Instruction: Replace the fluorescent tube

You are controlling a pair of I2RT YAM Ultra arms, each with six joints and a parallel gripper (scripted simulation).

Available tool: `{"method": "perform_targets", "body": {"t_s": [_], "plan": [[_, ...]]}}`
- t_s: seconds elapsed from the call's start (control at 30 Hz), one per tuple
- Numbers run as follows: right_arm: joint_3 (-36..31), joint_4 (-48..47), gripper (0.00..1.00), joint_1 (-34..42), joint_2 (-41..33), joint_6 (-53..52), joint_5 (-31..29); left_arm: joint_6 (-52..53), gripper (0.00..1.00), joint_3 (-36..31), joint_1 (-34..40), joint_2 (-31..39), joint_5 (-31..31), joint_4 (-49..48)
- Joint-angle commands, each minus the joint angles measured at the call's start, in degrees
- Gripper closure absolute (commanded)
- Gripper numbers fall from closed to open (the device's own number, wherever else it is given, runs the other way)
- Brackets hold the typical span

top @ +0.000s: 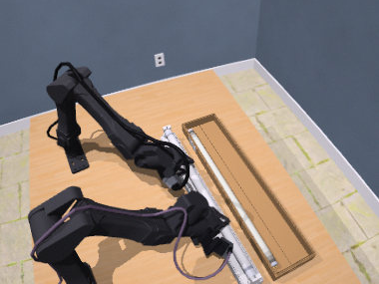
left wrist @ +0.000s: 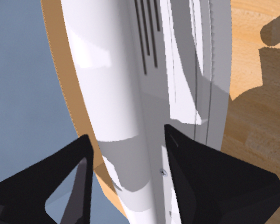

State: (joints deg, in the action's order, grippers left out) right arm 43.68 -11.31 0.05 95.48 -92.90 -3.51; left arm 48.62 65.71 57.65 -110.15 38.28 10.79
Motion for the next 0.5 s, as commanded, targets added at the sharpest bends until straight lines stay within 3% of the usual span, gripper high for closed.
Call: {"method": "perform_targets", "body": {"t_s": [0.0, 0.33, 0.43, 0.47], "plan": [[1.80, -0.82, 0.51, 0.28, -2.56, 0.82, -0.61, -0.76, 0.51, 2.21, 0.72, 1.25, 0.77, 1.00], [-1.07, -1.70, 0.51, 0.45, -2.42, 0.84, -0.81, -0.73, 0.51, -1.43, 0.28, 1.15, 0.45, -0.60], [1.12, -0.33, 0.51, 0.45, -2.53, 0.83, -0.41, -0.48, 0.51, 0.13, 0.25, 1.75, -0.29, 0.77], [1.32, -0.52, 0.51, 0.45, -2.56, 0.82, -0.64, -0.66, 0.89, 0.09, 0.25, 1.61, -0.02, 0.53]]}}
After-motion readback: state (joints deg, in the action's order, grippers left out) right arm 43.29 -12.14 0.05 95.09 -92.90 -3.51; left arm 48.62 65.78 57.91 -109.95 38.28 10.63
